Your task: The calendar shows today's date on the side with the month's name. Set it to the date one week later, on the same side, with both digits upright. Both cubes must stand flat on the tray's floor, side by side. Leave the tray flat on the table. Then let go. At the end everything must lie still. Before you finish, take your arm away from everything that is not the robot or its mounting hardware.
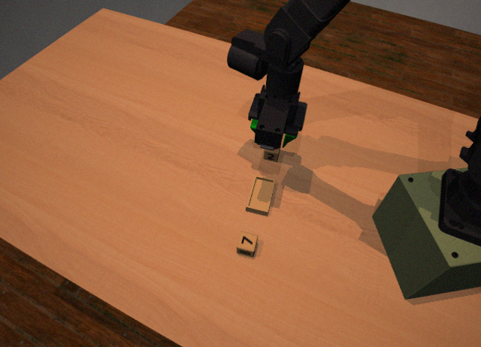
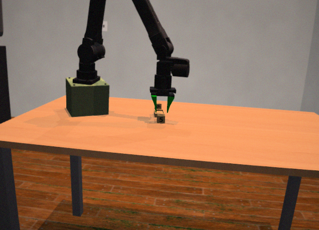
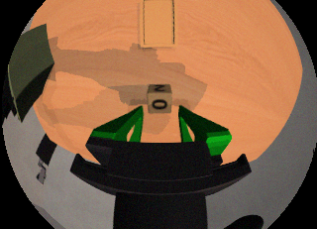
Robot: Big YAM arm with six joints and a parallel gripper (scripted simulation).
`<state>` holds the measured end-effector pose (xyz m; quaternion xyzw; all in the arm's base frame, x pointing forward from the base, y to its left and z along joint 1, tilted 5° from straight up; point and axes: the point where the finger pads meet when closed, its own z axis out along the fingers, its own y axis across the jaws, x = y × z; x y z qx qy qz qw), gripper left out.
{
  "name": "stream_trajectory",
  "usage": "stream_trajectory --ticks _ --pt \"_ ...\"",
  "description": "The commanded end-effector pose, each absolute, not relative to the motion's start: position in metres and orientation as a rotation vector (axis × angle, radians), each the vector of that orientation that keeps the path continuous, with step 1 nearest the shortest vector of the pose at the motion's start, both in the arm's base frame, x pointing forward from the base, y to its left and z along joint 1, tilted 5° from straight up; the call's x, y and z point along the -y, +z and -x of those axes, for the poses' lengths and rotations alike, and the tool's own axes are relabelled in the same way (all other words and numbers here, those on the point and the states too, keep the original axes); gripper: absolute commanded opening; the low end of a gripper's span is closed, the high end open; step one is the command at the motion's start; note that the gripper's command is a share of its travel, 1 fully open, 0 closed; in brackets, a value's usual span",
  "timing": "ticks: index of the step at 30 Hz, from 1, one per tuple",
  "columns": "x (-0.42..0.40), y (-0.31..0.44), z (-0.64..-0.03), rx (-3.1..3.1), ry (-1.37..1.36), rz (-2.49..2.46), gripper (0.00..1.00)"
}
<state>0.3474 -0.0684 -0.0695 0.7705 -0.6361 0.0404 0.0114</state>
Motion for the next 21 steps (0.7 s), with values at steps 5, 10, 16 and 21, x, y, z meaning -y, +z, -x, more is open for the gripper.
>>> stream_trajectory --ticks 5,10,16,21 --pt "0.074 -0.073 -0.362 1.99 0.154 -2.417 0.46" --pt "0.073 -0.078 -0.359 1.988 0.146 -2.416 0.46" --pt "0.073 -0.091 -0.354 1.984 0.134 -2.414 0.46" --pt "0.074 -0.099 -0.353 1.986 0.13 -2.412 0.46"
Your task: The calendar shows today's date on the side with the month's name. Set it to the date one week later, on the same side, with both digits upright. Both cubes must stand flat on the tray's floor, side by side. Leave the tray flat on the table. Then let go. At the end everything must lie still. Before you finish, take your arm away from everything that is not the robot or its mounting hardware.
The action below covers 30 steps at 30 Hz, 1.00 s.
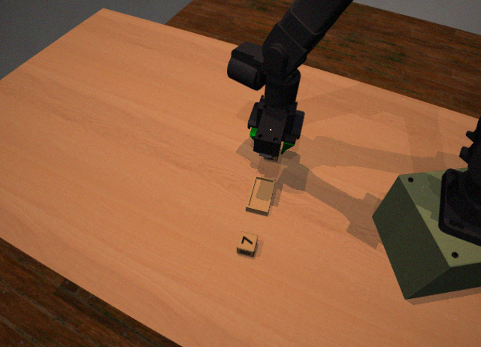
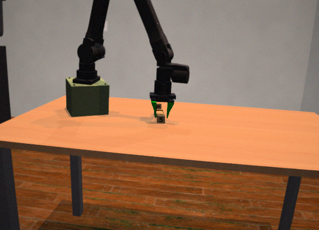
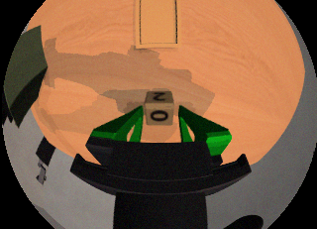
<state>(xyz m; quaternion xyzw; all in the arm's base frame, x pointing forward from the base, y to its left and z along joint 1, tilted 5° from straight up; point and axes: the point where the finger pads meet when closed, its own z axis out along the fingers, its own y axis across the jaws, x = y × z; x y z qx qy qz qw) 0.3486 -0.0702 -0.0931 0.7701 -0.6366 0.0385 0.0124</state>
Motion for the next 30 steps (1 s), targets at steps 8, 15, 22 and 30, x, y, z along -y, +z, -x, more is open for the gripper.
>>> stream_trajectory --ticks 8,15,22,30 --pt "0.0735 -0.1029 -0.3528 1.984 0.129 -2.413 0.46" --pt "0.0736 -0.103 -0.3528 1.984 0.129 -2.413 0.46" --pt "0.0735 -0.103 -0.3528 1.984 0.129 -2.413 0.46" --pt "0.0735 -0.103 -0.3528 1.984 0.129 -2.413 0.46"
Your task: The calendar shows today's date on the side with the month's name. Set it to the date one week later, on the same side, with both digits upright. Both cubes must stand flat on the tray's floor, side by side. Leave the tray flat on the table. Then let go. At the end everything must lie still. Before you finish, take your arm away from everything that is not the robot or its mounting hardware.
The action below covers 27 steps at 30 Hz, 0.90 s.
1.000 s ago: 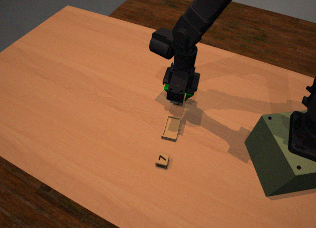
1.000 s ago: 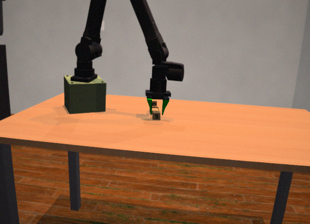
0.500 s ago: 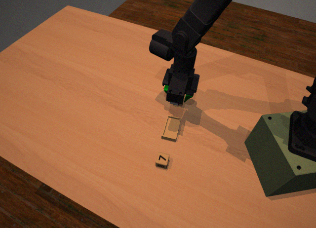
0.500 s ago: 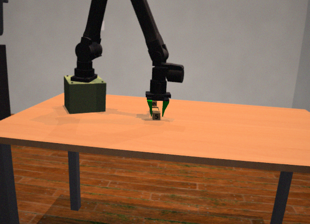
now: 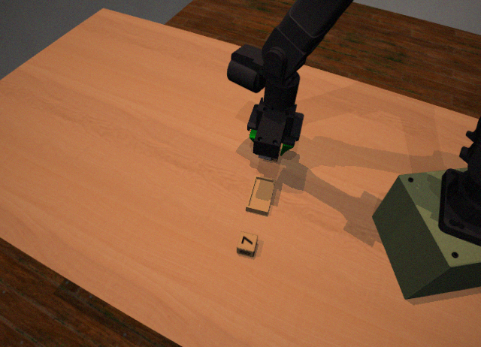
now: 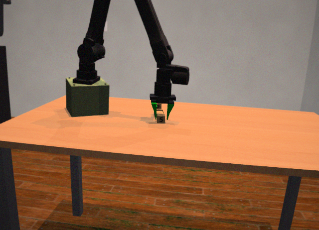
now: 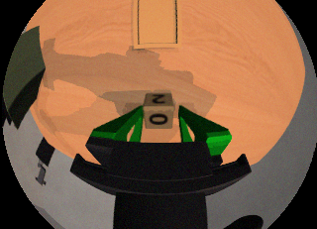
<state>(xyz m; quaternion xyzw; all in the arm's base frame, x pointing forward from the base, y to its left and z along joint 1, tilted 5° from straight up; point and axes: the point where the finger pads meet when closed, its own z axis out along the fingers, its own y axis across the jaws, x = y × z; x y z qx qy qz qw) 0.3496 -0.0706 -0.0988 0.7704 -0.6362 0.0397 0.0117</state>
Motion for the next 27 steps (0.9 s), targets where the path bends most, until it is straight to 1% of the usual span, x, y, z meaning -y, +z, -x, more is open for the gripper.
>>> stream_trajectory --ticks 1,14,15,27 --pt "0.0735 -0.103 -0.3528 1.984 0.129 -2.413 0.46" --pt "0.0735 -0.103 -0.3528 1.984 0.129 -2.413 0.46" --pt "0.0735 -0.103 -0.3528 1.984 0.129 -2.413 0.27" --pt "0.0736 -0.1029 -0.3529 1.985 0.13 -2.412 0.27"
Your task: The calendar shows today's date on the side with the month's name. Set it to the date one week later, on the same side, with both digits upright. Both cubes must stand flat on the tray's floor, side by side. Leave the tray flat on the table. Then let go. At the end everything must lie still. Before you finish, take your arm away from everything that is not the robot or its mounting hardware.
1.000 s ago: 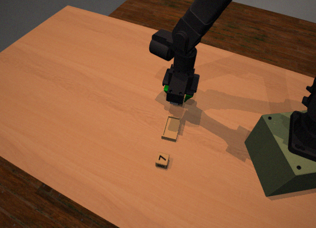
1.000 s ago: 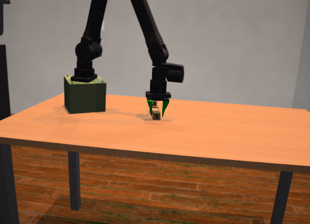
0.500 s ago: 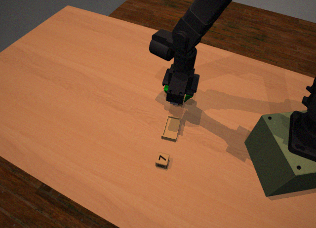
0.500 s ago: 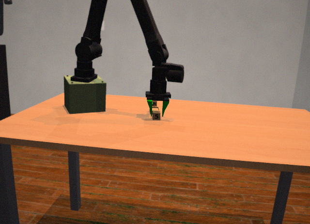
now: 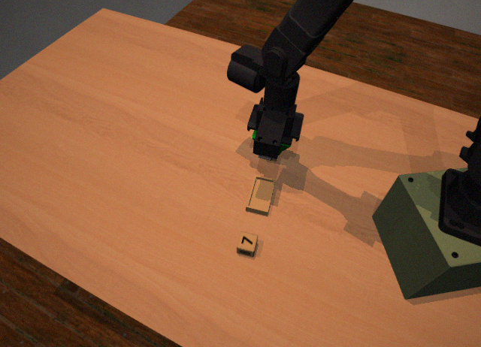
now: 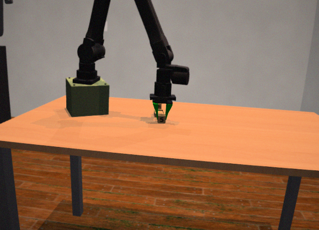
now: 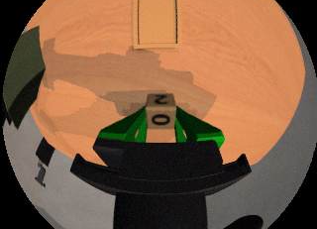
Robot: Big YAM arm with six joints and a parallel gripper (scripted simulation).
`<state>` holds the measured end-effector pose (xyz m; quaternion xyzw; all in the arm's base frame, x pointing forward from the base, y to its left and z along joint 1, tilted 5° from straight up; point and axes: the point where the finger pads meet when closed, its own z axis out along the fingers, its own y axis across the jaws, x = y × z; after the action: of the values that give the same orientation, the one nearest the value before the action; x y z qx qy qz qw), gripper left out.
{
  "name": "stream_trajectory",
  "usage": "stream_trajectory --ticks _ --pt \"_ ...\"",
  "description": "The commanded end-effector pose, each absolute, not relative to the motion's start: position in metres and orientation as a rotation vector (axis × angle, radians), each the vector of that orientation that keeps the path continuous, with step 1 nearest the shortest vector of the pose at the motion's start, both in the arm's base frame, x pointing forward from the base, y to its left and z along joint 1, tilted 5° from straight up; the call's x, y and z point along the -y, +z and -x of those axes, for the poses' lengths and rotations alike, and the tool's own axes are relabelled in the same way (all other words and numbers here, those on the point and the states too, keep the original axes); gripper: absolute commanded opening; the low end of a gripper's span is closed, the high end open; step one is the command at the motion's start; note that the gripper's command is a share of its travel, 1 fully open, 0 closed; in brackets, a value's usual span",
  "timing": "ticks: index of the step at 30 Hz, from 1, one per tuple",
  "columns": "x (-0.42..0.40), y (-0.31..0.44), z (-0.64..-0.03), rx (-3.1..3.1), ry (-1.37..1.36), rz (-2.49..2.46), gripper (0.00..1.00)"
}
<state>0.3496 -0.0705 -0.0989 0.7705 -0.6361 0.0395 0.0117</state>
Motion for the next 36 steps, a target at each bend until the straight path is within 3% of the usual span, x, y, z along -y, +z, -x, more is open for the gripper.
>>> stream_trajectory --ticks 1,23,36 --pt "0.074 -0.103 -0.353 1.985 0.13 -2.412 0.27" --pt "0.073 -0.102 -0.353 1.985 0.13 -2.412 0.27" --pt "0.066 -0.028 -0.37 2.001 0.191 -2.426 0.27"
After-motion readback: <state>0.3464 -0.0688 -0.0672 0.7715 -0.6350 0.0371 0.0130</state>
